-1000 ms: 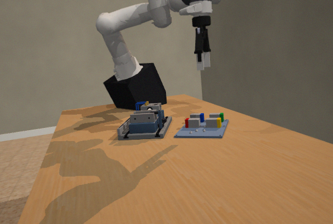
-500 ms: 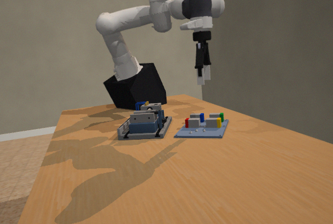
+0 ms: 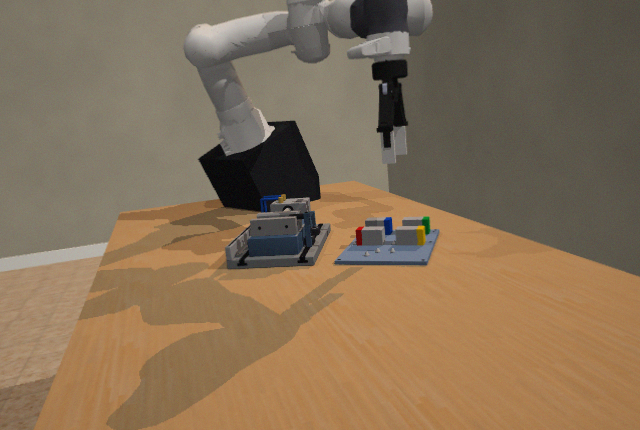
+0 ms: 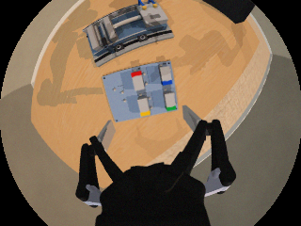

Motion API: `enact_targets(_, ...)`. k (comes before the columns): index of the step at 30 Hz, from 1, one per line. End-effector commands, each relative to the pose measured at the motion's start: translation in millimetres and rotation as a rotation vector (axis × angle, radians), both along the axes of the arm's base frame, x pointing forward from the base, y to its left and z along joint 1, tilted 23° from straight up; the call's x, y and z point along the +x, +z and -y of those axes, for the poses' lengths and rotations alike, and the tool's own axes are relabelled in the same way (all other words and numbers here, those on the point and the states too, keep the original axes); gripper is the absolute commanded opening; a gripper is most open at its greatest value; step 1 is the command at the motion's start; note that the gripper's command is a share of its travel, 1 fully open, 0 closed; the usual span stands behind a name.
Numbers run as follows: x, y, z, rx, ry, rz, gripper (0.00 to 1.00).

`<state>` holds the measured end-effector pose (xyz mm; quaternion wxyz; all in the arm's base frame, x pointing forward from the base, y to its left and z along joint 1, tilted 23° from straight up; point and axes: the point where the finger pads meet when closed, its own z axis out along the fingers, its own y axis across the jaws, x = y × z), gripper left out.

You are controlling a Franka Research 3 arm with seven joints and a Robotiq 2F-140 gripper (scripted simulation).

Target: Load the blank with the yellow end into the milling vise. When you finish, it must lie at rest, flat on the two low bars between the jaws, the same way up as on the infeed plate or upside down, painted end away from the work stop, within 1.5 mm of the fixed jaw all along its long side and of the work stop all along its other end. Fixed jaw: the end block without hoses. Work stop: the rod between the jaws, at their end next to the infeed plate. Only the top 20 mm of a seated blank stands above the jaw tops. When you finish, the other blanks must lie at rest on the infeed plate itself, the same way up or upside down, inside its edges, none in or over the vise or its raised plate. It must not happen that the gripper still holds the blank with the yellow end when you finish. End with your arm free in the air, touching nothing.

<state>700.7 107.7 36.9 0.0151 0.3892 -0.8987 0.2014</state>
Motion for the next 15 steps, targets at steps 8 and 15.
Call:
enact_targets(8, 2.9, -1.0, -0.8, 0.003, 0.005, 0.005, 1.0)
enact_targets(15, 1.4, 4.8, -3.1, 0.003, 0.005, 0.005, 1.0)
